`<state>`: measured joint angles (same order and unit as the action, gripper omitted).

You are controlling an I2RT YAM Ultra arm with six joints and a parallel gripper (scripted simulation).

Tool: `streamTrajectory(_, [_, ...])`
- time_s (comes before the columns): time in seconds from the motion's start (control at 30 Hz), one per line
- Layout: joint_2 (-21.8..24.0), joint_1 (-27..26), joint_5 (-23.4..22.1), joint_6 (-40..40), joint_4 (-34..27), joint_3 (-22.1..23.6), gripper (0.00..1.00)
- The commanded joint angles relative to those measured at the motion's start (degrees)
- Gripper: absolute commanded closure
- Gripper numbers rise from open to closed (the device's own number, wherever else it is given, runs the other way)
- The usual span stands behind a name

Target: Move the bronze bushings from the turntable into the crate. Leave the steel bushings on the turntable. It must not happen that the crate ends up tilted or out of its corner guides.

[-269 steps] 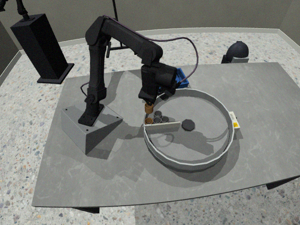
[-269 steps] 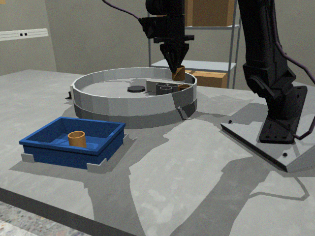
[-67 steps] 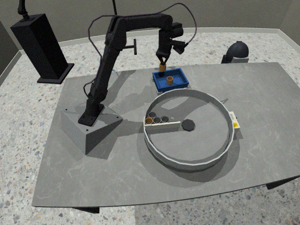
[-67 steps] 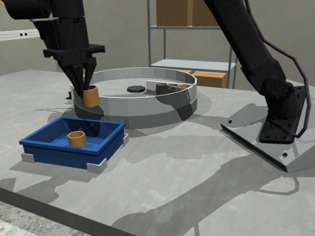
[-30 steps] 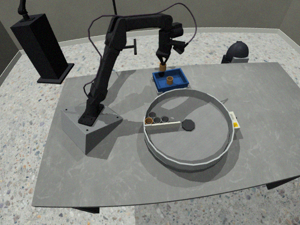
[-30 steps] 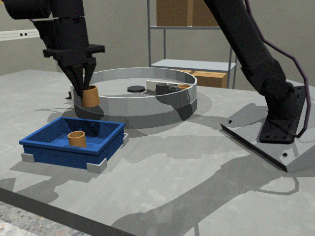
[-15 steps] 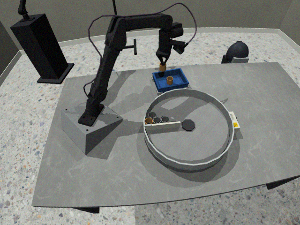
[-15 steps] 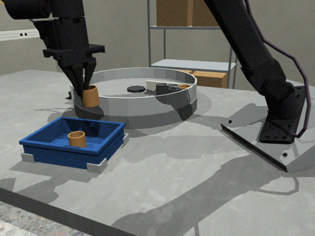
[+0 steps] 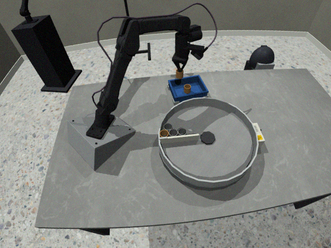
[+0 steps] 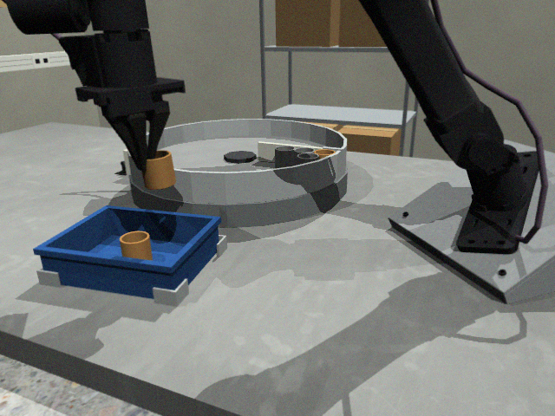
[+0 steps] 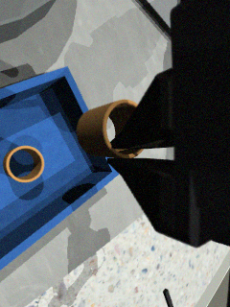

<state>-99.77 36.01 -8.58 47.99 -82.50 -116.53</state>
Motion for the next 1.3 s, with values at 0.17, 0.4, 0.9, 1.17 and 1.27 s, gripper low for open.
streamTrajectory(0.17, [2.3, 0.3, 1.0, 0.5, 1.5, 1.7, 1.00])
streamTrajectory(0.4, [2.6, 1.1, 1.2, 1.0, 6.0, 6.5, 1.00])
streamTrajectory(0.9, [2.5, 1.8, 1.7, 1.9, 15.8, 13.4, 1.00])
streamTrajectory(1.17, [2.4, 1.8, 1.7, 1.9, 15.2, 13.4, 1.00])
streamTrajectory(1.27, [2.4, 1.8, 1.7, 1.9, 15.2, 13.4, 1.00])
